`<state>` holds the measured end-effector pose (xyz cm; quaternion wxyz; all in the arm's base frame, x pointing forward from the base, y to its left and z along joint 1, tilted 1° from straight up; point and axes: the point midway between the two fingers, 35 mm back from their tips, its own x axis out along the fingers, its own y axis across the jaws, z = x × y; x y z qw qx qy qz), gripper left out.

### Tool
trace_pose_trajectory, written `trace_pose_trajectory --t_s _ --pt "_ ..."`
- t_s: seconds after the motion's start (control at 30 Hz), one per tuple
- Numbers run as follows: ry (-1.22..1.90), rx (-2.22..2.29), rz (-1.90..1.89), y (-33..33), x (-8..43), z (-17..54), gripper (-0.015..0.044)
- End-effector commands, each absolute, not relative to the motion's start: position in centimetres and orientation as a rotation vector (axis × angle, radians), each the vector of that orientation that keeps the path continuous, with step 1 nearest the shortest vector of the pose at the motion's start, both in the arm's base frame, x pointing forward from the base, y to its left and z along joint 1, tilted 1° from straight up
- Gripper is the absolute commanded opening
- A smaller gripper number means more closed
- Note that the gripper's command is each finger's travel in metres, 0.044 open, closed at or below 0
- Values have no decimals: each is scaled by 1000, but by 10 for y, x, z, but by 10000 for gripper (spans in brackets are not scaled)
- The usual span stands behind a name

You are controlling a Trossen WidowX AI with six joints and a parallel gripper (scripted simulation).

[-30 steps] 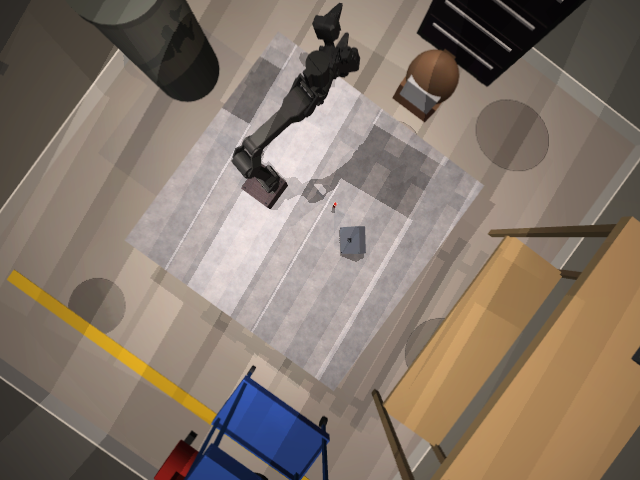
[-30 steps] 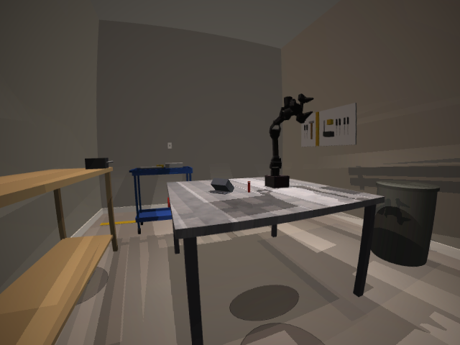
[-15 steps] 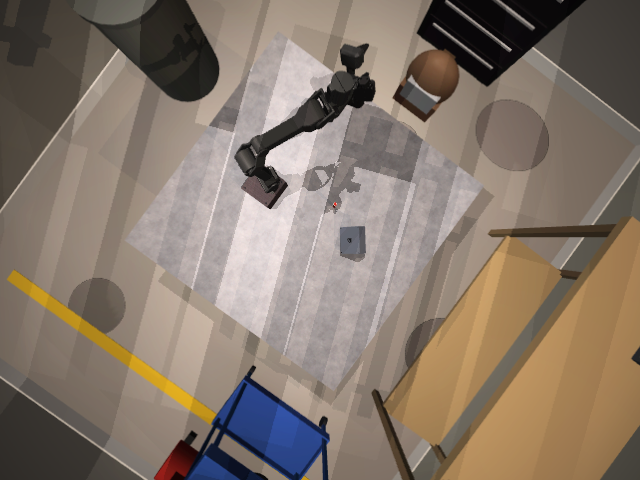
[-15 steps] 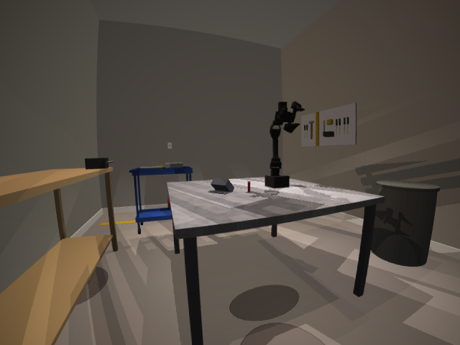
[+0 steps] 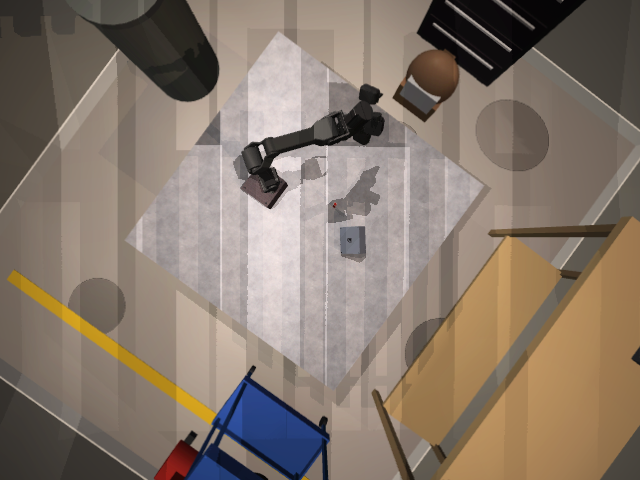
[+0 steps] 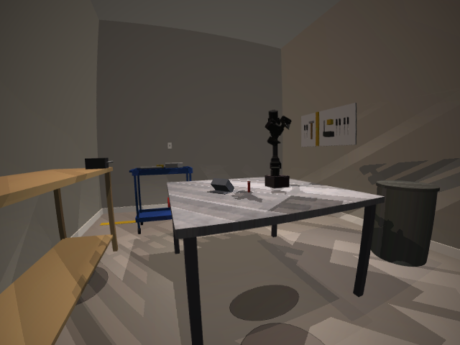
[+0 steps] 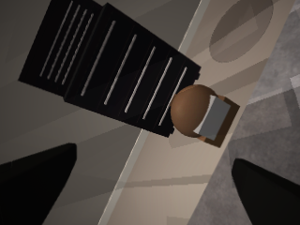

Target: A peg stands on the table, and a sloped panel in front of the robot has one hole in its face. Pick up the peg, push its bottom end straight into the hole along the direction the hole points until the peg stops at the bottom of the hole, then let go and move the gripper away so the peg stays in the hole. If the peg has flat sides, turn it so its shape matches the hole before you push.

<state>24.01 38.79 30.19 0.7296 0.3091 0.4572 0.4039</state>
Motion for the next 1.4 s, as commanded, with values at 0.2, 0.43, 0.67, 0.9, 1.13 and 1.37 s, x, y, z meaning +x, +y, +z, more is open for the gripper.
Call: trace_pose_trajectory --t_s 0.2,0.43,0.67,0.9,1.13,1.37 --pt "1054 516 643 339 290 228 440" --pt "1104 407 497 297 312 185 440" --pt "1172 298 364 252 325 146 440" --pt "1259 191 245 206 330 111 440" --pt "1362 89 143 159 327 81 440" --pt "1483 -7 61 114 316 56 440"
